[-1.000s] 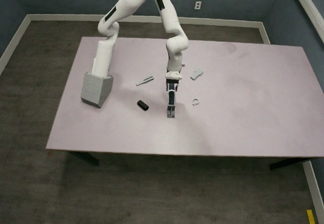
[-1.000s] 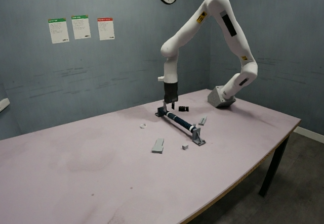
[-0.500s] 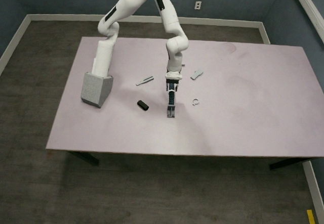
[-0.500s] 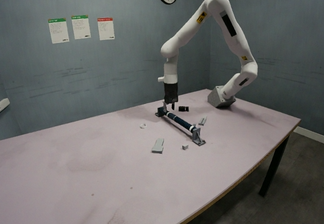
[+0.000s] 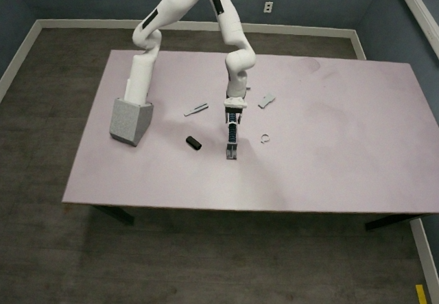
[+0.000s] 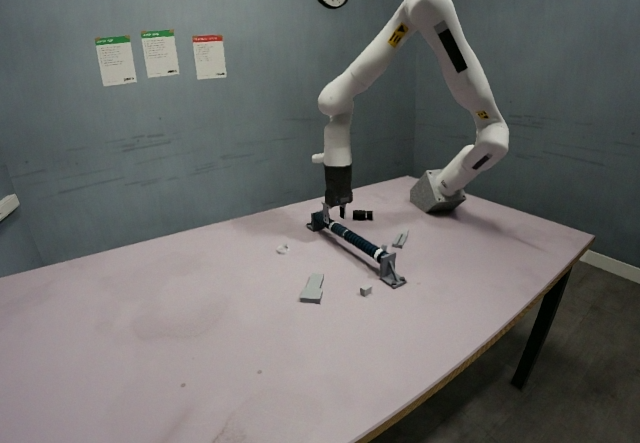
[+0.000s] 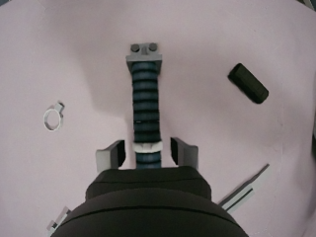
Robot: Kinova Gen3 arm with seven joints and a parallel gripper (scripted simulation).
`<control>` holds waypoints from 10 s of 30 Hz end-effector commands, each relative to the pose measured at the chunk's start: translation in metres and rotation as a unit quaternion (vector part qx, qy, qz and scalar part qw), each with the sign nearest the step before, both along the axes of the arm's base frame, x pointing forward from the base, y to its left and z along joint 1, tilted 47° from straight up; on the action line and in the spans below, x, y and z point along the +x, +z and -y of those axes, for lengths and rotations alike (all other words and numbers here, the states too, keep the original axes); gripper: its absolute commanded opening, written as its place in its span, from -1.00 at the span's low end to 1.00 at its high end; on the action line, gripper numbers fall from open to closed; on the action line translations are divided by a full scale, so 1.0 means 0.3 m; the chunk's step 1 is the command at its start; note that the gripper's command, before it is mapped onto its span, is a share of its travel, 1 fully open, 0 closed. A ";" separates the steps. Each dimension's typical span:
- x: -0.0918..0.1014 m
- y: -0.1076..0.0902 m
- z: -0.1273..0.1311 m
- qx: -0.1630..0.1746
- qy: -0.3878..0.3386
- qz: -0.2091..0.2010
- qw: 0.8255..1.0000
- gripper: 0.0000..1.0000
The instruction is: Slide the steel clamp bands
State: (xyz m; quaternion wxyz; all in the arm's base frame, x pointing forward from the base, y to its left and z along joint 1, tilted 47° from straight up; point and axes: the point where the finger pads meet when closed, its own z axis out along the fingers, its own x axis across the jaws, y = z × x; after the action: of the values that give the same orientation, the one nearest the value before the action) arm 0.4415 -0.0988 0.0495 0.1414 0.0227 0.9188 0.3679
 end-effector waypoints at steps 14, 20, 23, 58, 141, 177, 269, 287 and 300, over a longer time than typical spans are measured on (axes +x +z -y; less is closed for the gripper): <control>0.011 -0.009 -0.025 0.003 -0.002 0.000 1.000 1.00; 0.042 -0.065 -0.092 0.003 0.002 0.003 1.000 1.00; 0.041 -0.073 -0.097 0.003 0.001 0.000 1.000 1.00; 0.045 -0.072 -0.085 0.002 -0.002 0.001 1.000 0.50; 0.041 -0.088 -0.058 0.002 -0.001 0.003 1.000 1.00; -0.004 0.021 0.038 0.003 0.000 0.002 1.000 1.00; -0.077 0.553 -0.448 0.007 0.000 0.001 1.000 1.00; -0.077 0.553 -0.448 0.007 0.000 0.001 1.000 1.00; -0.077 0.553 -0.448 0.007 0.000 0.001 1.000 1.00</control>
State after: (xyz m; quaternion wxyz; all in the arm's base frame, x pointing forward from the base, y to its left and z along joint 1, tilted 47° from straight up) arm 0.4207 0.0304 0.2134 0.1455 0.0216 0.9176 0.3693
